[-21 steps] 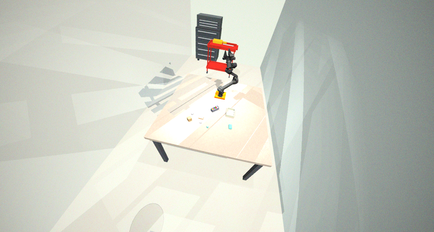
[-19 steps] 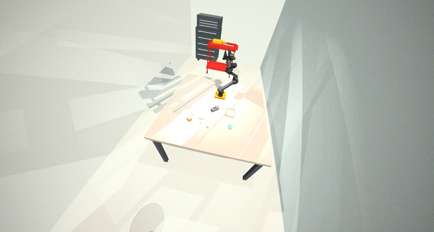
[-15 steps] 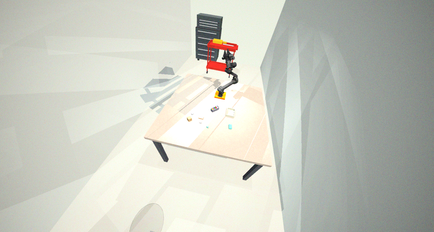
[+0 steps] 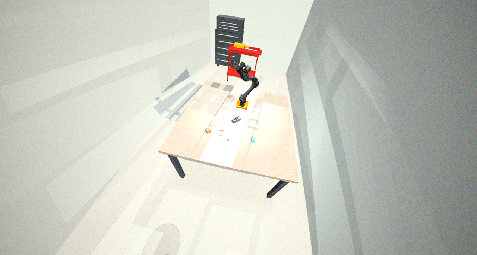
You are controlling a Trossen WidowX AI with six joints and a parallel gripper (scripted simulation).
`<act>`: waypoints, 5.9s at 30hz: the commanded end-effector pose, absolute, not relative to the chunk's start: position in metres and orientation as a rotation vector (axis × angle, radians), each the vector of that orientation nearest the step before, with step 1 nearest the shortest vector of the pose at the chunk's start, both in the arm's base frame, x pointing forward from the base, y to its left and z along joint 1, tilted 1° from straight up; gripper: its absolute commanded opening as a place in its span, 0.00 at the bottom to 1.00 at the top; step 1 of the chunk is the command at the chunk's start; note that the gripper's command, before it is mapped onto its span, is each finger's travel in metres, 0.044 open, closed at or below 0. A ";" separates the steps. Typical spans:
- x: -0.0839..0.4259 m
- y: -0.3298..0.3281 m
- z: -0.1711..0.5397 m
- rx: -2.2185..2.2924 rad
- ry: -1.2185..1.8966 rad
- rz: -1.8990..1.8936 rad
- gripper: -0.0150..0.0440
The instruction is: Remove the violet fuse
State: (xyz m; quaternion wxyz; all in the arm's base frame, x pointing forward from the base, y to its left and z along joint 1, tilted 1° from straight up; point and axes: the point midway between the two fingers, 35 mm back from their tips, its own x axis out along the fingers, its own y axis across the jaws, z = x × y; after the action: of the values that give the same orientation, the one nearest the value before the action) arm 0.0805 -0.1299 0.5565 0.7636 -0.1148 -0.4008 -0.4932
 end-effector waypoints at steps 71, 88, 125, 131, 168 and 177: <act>0.299 0.005 0.069 -0.750 1.436 0.712 0.36; 0.300 0.004 0.060 -0.750 1.436 0.712 0.36; 0.300 0.003 0.051 -0.751 1.439 0.707 0.25; 0.300 0.003 0.054 -0.751 1.439 0.707 0.25; 0.300 0.004 0.072 -0.750 1.437 0.710 0.25; 0.300 0.004 0.076 -0.750 1.437 0.710 0.25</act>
State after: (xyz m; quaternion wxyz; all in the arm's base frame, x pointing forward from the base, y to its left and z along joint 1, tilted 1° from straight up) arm 0.2996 0.0035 0.0737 0.6326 -0.3282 0.6295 0.3095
